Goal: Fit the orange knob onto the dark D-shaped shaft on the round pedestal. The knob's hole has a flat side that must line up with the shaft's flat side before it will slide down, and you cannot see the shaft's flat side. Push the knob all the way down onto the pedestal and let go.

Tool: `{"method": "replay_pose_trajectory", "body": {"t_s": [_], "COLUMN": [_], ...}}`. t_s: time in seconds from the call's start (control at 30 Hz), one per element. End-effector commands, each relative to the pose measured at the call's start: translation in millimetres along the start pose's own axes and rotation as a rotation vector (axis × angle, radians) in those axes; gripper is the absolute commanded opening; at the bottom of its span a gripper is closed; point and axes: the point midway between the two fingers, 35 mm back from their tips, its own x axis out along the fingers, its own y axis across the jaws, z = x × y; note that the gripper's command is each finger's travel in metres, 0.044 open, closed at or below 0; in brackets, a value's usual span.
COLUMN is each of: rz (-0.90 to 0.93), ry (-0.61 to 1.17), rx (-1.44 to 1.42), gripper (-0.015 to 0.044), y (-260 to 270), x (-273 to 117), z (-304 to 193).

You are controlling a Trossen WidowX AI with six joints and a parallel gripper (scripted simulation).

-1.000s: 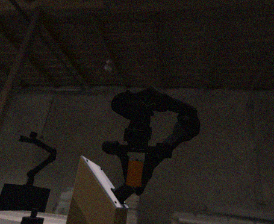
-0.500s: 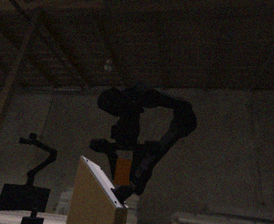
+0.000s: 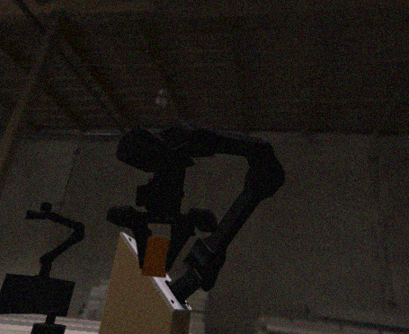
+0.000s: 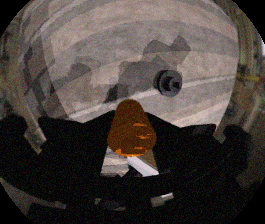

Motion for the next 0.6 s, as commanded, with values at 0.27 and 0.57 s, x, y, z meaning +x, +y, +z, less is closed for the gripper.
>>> {"method": "replay_pose_trajectory", "body": {"t_s": [0.27,0.57], "rz": [-0.010,-0.010], "ry": [-0.014,-0.015], "rx": [-0.017,-0.023], "gripper": [0.0000,0.0000], "y": [-33.6,-58.6], "x": [4.1,11.5], "z": [20.9,31.5]}}
